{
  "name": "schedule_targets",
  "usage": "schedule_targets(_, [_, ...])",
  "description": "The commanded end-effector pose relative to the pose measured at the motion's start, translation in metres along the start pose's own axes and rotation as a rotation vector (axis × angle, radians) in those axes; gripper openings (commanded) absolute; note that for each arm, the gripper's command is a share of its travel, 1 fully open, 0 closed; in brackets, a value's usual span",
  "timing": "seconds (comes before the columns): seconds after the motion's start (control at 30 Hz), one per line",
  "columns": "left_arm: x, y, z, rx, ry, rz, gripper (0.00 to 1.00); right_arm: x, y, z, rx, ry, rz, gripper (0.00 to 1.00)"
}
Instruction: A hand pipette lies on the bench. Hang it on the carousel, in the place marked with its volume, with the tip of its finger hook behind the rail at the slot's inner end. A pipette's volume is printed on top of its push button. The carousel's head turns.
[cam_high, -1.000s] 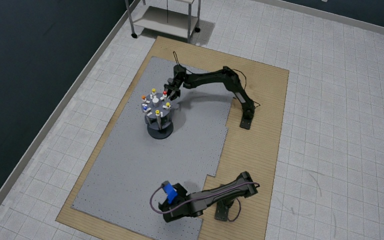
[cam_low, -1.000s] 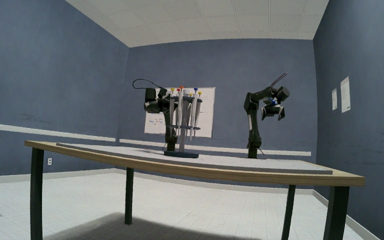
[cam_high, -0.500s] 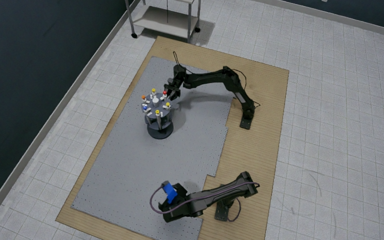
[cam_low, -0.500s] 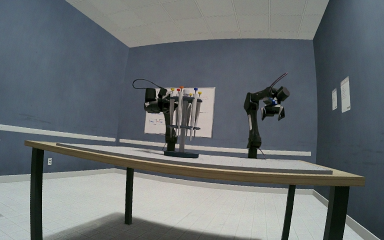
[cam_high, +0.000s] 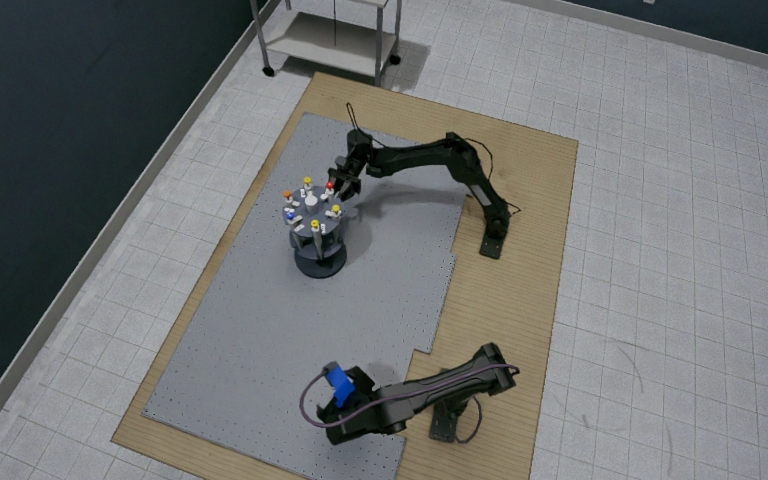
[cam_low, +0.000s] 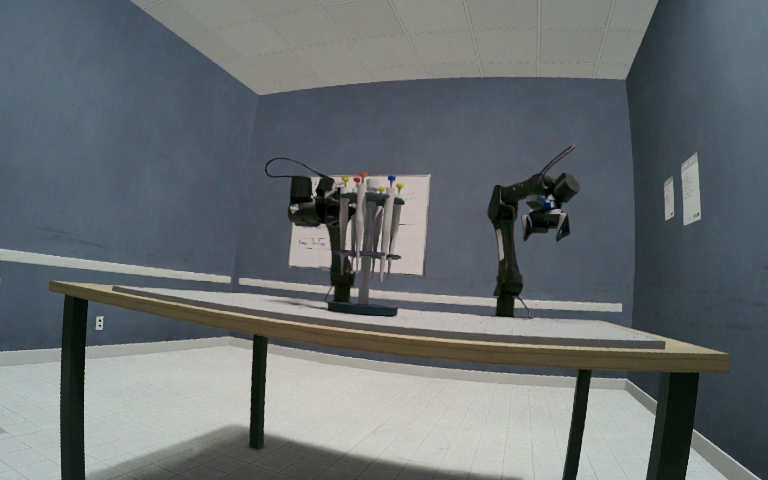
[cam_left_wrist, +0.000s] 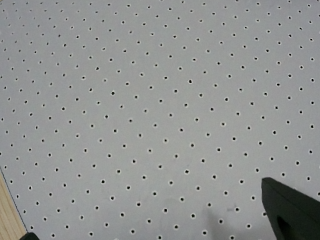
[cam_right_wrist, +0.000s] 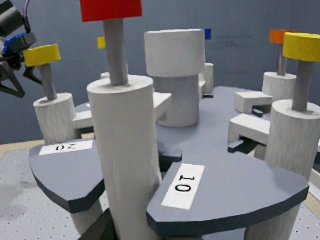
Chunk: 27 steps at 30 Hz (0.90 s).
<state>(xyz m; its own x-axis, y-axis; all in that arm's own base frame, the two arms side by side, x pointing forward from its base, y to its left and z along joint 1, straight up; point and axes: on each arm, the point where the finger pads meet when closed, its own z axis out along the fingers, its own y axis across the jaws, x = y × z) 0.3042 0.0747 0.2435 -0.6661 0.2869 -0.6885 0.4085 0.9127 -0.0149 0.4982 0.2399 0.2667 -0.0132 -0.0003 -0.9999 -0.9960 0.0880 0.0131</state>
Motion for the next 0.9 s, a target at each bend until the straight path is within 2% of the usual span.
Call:
schedule_targets(0.0, [-0.0085,0.0021,-0.0048,-0.010,-0.032,0.023,1.00,-0.0274,0.0112,0.0058,-0.036,-0.010,-0.063,0.12])
schedule_targets(0.87, [-0.0085,0.0021,-0.0048,-0.010,-0.032,0.023,1.00,-0.0258,0.0096,0.0038,-0.033,0.023,-0.061,0.12])
